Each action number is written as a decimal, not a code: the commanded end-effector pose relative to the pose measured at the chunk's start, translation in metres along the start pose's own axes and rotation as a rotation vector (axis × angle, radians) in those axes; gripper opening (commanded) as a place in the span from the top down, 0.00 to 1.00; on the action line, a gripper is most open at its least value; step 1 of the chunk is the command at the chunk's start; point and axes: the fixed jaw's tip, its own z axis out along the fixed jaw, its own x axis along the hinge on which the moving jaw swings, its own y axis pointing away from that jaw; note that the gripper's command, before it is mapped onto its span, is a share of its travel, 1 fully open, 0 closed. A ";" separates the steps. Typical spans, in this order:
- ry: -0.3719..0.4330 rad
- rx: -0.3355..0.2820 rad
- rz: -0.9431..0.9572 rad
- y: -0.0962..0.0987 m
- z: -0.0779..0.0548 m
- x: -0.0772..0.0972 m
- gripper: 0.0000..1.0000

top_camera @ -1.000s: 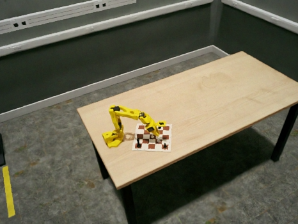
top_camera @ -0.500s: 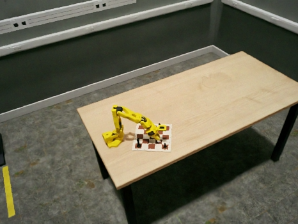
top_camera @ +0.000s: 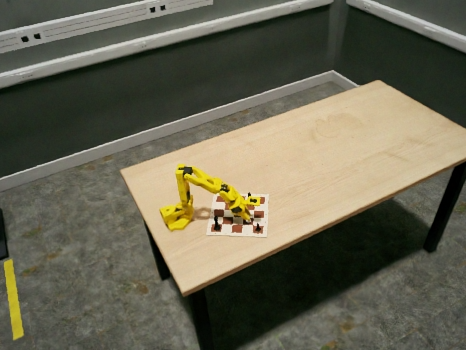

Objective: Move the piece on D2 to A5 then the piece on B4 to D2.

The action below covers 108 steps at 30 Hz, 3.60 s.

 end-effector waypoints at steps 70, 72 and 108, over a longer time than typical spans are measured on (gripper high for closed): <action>0.026 0.003 0.009 -0.001 0.006 0.014 0.92; 0.026 0.003 0.009 -0.001 0.006 0.014 0.93; 0.026 0.003 0.009 -0.001 0.006 0.014 1.00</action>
